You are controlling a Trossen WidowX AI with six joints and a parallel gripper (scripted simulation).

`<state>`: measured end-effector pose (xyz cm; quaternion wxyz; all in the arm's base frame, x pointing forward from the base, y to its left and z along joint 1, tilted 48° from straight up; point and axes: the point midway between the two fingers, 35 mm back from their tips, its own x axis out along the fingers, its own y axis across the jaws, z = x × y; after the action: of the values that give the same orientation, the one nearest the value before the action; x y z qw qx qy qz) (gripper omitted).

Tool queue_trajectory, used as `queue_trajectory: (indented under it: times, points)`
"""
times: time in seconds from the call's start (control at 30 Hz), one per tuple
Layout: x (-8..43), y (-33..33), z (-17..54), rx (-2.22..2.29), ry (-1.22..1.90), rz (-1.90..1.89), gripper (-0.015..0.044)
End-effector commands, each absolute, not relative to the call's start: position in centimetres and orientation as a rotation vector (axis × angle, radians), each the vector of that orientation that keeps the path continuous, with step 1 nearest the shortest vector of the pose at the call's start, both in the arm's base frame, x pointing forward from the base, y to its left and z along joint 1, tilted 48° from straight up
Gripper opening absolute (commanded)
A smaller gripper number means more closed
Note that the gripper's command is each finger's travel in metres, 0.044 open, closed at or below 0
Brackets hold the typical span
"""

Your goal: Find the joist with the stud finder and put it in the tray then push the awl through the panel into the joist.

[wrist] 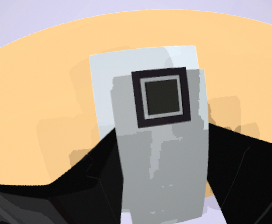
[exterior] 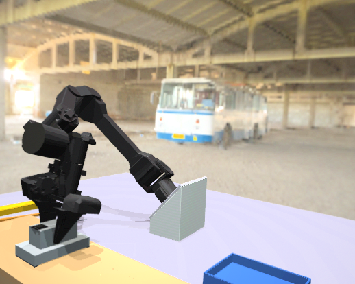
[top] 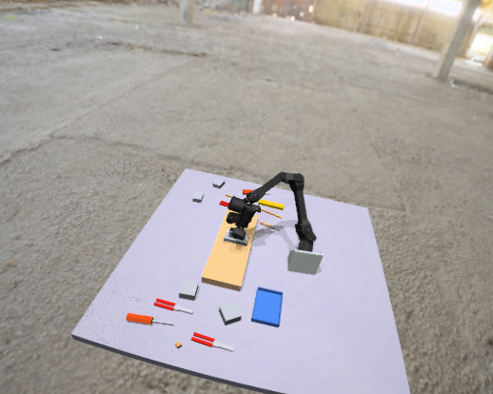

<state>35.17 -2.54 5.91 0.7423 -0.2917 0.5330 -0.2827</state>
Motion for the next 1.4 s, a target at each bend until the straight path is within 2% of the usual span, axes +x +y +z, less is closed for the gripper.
queue_trajectory:
  times: [0.0, 1.37]
  points:
    - [35.3, -1.8, 5.1, -0.638, 1.169, -0.618, 0.0000]
    - [36.1, 3.3, -0.4, -0.635, 1.168, -0.616, 0.0000]
